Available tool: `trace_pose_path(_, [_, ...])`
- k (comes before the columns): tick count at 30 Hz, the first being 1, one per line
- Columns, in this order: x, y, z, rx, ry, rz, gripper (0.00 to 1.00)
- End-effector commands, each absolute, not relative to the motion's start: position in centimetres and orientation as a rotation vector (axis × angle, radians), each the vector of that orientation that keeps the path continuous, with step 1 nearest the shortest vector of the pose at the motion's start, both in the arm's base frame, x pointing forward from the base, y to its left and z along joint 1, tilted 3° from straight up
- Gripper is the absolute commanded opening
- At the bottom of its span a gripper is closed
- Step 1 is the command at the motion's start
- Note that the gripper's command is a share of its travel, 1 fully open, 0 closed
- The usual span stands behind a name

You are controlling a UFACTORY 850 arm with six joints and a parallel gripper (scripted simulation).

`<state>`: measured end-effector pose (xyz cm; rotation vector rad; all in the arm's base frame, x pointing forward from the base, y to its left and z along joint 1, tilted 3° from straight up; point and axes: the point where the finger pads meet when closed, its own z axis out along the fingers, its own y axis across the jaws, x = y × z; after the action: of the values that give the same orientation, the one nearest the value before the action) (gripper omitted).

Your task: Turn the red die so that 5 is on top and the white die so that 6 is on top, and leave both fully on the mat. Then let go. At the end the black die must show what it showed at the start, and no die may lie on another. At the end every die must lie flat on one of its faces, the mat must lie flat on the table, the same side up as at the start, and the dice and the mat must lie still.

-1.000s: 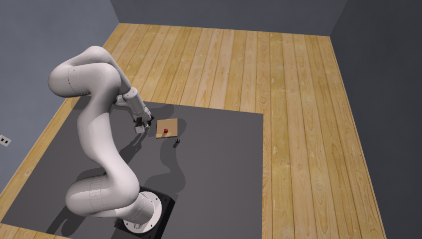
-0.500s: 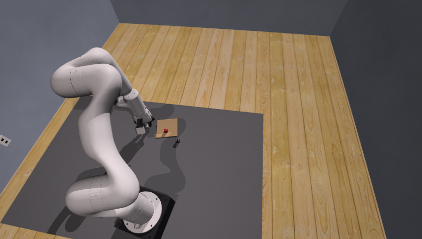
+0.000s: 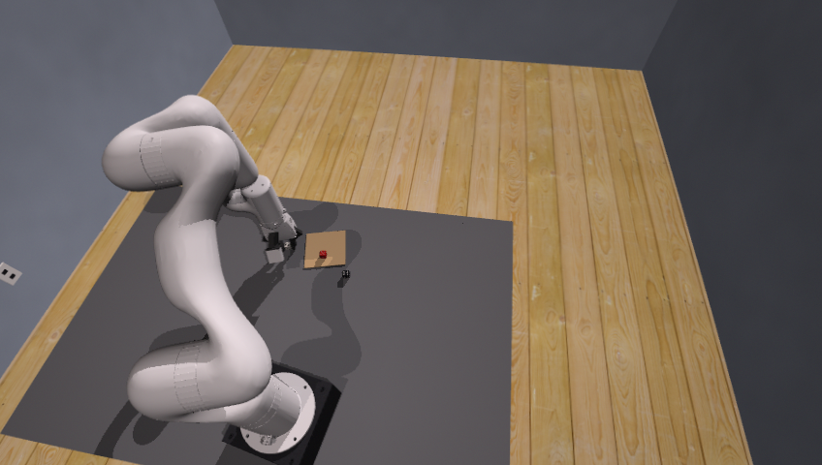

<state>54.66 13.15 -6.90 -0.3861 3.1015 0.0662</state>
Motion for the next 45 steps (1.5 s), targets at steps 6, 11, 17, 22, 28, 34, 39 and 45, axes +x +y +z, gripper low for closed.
trace_pose_path(6, [54.76,13.17,-6.86,-0.386,3.100,0.067,0.36])
trace_pose_path(11, [54.76,13.17,-6.86,-0.386,3.100,0.067,0.36])
trace_pose_path(17, [54.76,13.17,-6.86,-0.386,3.100,0.067,0.36])
trace_pose_path(22, [54.76,13.17,-6.86,-0.386,3.100,0.067,0.36])
trace_pose_path(28, [54.76,13.17,-6.86,-0.386,3.100,0.067,0.36])
trace_pose_path(34, [54.76,13.17,-6.86,-0.386,3.100,0.067,0.15])
trace_pose_path(39, [54.76,13.17,-6.86,-0.386,3.100,0.067,0.15])
trace_pose_path(45, [54.76,13.17,-6.86,-0.386,3.100,0.067,0.15])
